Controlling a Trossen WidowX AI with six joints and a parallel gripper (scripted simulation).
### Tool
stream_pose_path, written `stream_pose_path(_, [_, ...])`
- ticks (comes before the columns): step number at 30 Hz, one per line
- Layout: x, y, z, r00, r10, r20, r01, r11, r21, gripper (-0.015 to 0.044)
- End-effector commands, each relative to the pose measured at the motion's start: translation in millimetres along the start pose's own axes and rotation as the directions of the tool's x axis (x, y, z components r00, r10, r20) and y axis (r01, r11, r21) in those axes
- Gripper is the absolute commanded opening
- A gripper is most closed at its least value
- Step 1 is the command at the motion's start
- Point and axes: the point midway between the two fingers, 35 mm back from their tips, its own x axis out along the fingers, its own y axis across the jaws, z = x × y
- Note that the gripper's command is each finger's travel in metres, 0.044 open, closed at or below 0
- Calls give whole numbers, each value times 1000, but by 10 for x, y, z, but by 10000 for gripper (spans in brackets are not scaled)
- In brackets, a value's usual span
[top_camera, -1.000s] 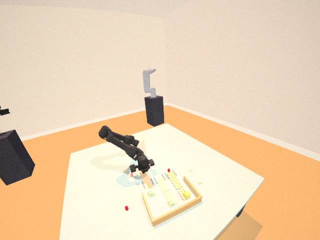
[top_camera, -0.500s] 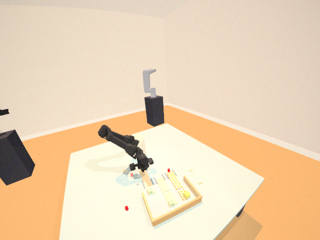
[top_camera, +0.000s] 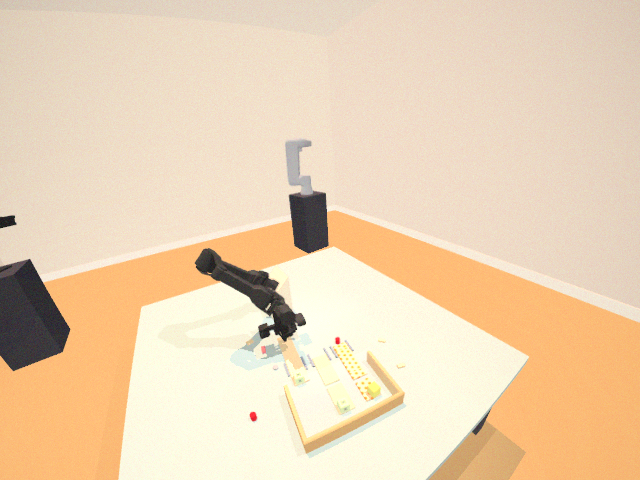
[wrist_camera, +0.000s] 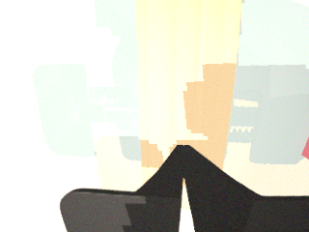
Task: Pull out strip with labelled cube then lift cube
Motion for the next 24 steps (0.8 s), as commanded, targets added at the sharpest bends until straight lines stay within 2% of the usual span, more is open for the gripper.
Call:
stream_pose_path(1, [44, -2, -172, 999, -4, -34, 3, 1000, -14, 0])
stream_pose_path(24, [43, -2, -213, 999, -4, -34, 3, 1000, -14, 0])
